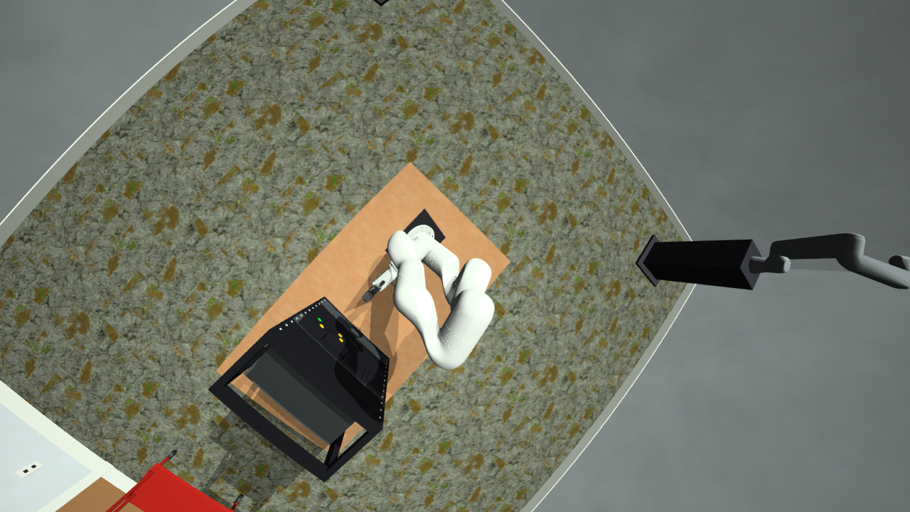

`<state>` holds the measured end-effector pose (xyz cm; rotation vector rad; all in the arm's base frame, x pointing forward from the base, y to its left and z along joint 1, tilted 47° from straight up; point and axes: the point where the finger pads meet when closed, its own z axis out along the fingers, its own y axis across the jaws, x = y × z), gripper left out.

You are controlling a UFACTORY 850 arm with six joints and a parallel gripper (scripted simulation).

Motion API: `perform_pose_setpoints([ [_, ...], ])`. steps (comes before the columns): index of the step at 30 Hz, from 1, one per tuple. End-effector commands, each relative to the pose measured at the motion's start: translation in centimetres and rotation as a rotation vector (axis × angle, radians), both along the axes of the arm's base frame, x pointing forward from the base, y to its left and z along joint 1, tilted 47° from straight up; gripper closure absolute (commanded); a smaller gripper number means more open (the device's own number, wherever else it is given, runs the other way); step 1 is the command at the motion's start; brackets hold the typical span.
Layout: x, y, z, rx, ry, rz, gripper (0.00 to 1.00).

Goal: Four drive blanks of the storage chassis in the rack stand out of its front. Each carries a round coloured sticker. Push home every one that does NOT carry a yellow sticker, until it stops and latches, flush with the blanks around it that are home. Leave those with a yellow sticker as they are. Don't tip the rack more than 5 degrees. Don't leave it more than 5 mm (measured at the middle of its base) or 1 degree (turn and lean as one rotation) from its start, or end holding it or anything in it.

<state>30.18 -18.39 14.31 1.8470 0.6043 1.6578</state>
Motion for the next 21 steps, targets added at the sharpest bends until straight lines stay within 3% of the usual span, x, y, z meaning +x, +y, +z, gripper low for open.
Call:
perform_pose_setpoints([
  [1, 0.5, 0.1, 0.1, -0.002, -0.003, 0.002, 0.00],
  [15, 5.0, 1.4, 0.8, -0.002, -0.003, 0.002, 0.00],
  [21, 8.3, 2.4, 1.4, -0.002, -0.003, 0.002, 0.00],
])
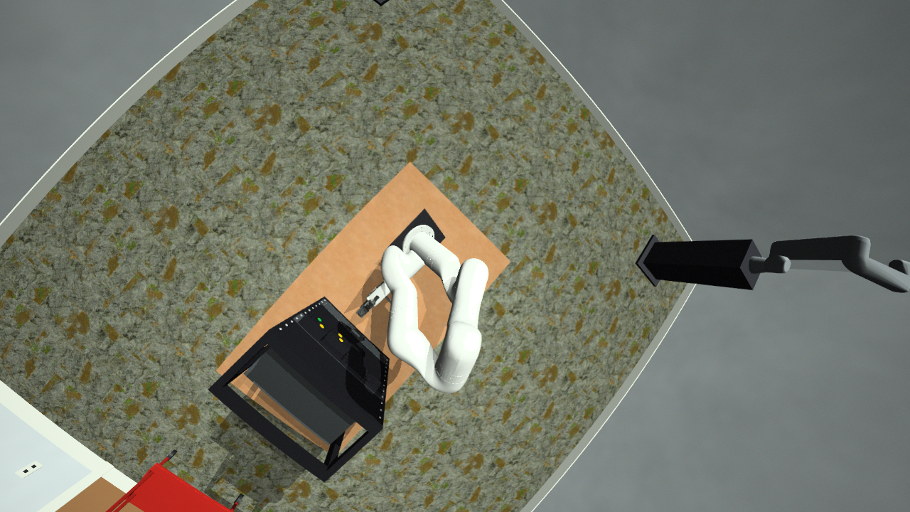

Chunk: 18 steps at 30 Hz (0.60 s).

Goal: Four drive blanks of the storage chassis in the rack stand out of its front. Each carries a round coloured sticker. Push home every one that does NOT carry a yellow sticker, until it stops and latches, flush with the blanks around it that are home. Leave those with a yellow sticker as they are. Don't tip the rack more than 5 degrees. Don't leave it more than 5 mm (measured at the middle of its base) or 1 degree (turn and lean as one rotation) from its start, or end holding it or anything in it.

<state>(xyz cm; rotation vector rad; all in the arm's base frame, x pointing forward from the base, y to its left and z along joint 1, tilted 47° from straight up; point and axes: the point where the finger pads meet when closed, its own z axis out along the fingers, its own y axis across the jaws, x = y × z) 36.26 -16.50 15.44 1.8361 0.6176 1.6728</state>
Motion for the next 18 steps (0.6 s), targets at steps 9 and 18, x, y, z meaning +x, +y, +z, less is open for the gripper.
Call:
perform_pose_setpoints([
  [9, 6.9, 1.9, 1.0, 0.002, 0.006, -0.012, 0.00],
  [18, 9.0, 2.5, 1.4, 0.002, 0.006, -0.012, 0.00],
])
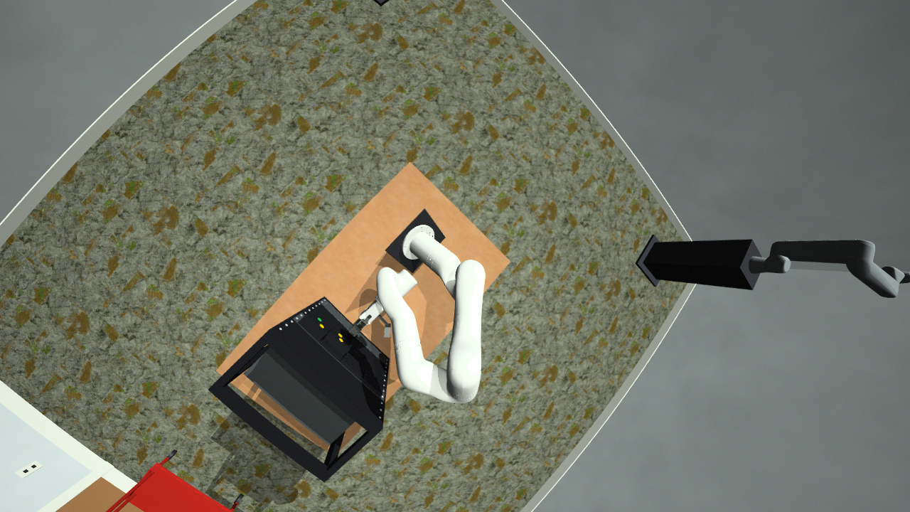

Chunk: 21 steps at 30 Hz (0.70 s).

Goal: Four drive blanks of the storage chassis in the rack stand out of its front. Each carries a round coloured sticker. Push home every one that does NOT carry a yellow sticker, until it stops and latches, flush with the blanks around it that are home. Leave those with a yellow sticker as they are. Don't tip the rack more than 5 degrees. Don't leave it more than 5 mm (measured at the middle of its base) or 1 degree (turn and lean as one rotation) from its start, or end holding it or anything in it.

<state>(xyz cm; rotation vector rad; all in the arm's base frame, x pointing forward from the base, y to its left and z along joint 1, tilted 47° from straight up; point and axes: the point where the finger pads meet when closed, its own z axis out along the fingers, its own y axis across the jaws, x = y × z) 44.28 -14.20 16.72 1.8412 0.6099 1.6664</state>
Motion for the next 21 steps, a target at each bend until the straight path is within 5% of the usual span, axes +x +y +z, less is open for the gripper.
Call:
perform_pose_setpoints([
  [1, 1.13, 0.24, 0.13, -0.001, 0.003, -0.005, 0.00],
  [21, 1.32, 0.30, 0.16, -0.001, 0.003, -0.005, 0.00],
])
